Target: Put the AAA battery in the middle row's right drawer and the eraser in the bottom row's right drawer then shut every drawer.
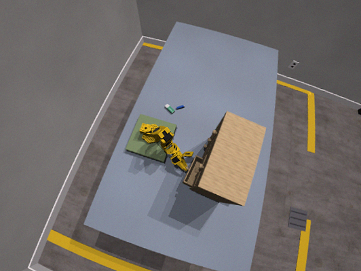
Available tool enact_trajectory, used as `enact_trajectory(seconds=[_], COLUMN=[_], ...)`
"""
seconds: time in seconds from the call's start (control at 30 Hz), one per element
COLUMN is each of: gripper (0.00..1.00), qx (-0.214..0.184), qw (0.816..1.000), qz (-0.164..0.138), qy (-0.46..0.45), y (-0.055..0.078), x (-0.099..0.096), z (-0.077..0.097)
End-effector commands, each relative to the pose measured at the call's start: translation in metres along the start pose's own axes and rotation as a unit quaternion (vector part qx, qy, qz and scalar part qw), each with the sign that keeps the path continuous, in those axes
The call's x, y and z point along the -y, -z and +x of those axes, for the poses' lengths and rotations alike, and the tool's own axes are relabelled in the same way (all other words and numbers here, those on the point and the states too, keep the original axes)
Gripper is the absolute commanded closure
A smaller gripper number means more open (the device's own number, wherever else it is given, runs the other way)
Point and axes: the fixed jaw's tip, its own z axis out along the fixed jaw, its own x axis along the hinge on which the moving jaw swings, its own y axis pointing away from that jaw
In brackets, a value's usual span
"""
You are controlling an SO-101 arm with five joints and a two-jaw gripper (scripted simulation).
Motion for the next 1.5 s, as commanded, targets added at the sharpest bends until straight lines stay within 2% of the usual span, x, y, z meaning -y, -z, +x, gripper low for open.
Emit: enact_trajectory(seconds=[0.0,0.77,1.47], gripper=[1.00,1.00,1.00], qx=[-0.002,-0.004,-0.010], qw=[1.000,1.000,1.000], qz=[0.003,0.005,0.011], qy=[0.001,0.000,-0.003], y=[0.005,0.008,0.017], x=[0.001,0.001,0.001], z=[0.002,0.004,0.009])
